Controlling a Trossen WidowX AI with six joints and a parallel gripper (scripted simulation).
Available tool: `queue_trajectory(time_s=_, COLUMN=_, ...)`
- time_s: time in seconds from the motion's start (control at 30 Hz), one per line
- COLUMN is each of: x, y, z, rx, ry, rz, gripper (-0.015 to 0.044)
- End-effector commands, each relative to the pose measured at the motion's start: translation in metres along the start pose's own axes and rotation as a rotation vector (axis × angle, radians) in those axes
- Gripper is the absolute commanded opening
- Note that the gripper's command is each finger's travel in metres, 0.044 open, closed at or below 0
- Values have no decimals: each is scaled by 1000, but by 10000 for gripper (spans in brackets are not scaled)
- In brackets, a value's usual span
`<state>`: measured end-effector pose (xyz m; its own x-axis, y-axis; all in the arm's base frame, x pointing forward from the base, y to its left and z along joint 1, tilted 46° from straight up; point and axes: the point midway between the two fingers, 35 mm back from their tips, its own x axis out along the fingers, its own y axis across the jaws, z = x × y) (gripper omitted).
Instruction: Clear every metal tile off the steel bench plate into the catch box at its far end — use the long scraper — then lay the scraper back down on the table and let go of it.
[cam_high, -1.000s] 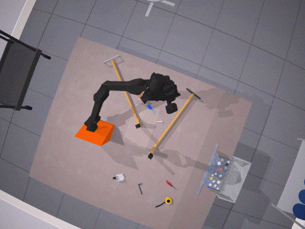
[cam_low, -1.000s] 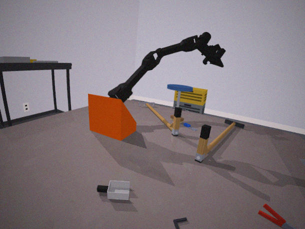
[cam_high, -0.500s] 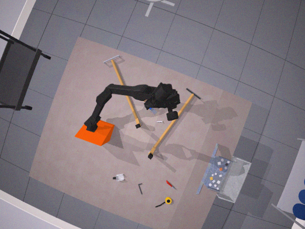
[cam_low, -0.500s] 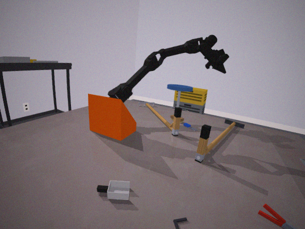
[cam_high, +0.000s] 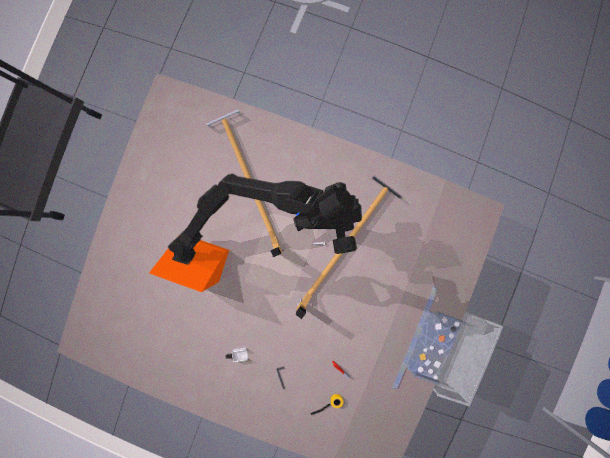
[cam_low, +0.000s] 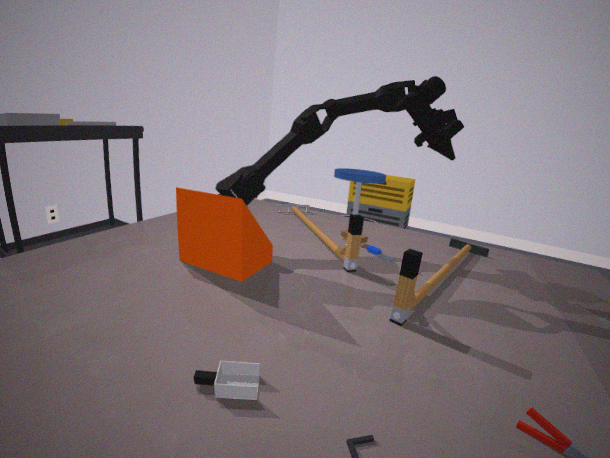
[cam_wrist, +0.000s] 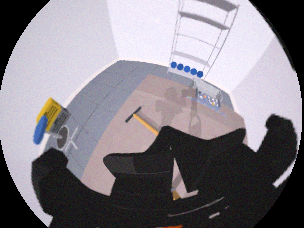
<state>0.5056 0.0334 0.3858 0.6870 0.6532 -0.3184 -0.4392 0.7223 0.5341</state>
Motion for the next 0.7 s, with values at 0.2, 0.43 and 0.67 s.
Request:
queue_trajectory(time_s=0.2, x=17, y=-21, z=-22, rx=31, ry=74, rz=5, gripper=0)
queue_trajectory(time_s=0.43, x=27, y=-33, z=-36, rx=51, ry=122, rz=9, gripper=0)
queue_trajectory(time_s=0.67, x=35, y=-45, z=-51, rx=71, ry=169, rz=15, gripper=0)
